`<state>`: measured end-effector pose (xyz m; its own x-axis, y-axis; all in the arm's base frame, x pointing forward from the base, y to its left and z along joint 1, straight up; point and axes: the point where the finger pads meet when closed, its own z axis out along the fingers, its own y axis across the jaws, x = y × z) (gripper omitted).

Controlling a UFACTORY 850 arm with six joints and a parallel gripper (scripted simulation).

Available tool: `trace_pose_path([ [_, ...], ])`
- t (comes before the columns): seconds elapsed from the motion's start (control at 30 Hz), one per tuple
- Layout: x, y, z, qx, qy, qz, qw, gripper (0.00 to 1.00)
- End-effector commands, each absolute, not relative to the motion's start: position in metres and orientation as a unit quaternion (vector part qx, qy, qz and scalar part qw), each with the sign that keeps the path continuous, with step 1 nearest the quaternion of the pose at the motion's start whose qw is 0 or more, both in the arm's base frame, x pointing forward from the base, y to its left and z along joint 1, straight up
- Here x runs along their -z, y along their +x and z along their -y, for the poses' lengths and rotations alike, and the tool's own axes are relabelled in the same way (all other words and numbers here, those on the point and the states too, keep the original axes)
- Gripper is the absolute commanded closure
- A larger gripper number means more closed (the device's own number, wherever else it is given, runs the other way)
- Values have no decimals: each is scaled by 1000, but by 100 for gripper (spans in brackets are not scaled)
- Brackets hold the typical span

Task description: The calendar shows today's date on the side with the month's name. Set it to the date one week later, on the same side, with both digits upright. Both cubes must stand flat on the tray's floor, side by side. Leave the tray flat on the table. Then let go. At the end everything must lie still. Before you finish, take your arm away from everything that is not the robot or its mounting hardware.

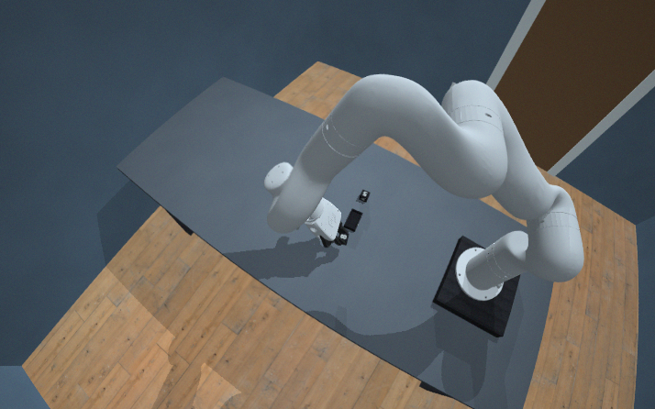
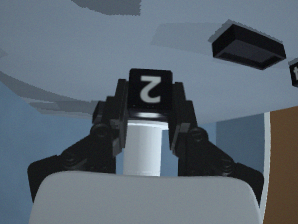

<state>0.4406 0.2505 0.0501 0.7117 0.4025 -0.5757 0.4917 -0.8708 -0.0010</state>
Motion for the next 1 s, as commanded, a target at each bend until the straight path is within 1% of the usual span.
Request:
trace_pose_path([
  [0.0, -45, 442, -251, 291, 922, -243, 76, 73],
  [0.97, -4, 442, -251, 291, 922, -243, 76, 73],
])
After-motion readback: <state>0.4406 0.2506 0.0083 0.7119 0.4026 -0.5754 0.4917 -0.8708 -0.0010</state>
